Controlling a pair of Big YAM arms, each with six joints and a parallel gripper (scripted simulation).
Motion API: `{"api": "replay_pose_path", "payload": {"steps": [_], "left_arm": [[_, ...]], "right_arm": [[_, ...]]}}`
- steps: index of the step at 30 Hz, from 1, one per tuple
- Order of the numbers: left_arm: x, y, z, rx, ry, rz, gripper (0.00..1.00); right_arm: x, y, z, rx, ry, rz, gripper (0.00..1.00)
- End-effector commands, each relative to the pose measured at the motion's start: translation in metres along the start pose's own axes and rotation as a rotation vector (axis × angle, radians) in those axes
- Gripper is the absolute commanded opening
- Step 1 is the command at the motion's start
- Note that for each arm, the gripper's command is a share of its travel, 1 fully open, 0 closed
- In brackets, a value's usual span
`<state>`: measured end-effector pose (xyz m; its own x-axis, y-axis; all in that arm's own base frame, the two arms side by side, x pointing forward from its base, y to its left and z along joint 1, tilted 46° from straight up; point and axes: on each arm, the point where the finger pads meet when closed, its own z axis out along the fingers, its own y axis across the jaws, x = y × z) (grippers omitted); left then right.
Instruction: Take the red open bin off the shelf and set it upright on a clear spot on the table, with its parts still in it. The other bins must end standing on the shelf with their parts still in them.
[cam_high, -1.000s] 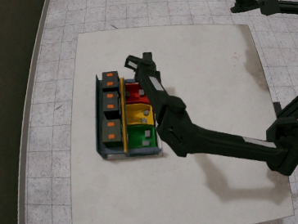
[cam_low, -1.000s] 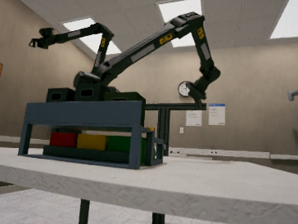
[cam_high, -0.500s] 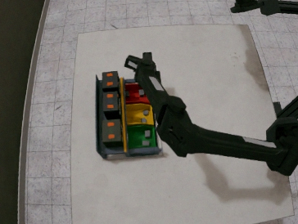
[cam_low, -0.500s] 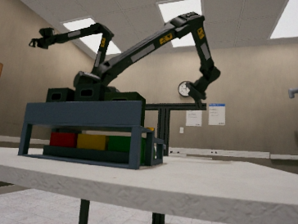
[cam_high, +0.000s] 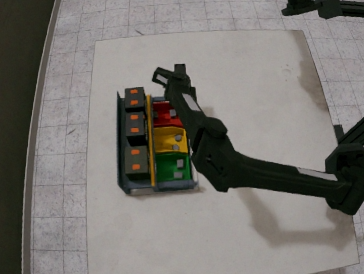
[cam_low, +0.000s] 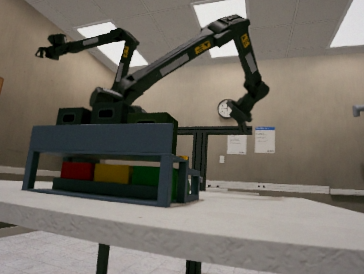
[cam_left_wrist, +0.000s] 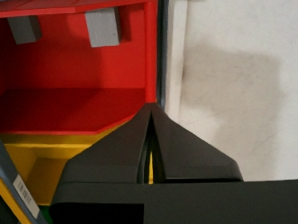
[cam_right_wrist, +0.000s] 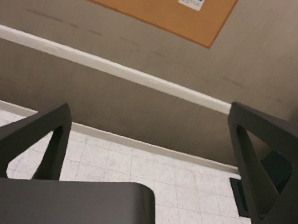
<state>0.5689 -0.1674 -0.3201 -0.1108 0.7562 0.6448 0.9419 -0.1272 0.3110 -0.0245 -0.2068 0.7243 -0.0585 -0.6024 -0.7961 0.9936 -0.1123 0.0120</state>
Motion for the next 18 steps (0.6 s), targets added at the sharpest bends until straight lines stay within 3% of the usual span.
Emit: {"api": "replay_pose_path", "payload": {"steps": [1,7,8,18], "left_arm": [[-0.007,0.015,-0.024,-0.035,-0.013,-0.012,0.00],[-0.007,0.015,-0.024,-0.036,-0.014,-0.012,0.00],[0.000,0.008,-0.011,-0.014,-0.005,-0.016,0.90],[-0.001,0.009,-0.012,-0.017,-0.006,-0.016,0.90]], "right_arm": [[-0.039,-0.002,-0.006,0.005,-0.056,-0.019,1.00],[-0.039,-0.002,-0.006,0.005,-0.056,-0.019,1.00],[-0.039,-0.002,-0.006,0.005,-0.056,-0.019,1.00],[-0.039,-0.002,-0.006,0.005,-0.056,-0.019,1.00]]}}
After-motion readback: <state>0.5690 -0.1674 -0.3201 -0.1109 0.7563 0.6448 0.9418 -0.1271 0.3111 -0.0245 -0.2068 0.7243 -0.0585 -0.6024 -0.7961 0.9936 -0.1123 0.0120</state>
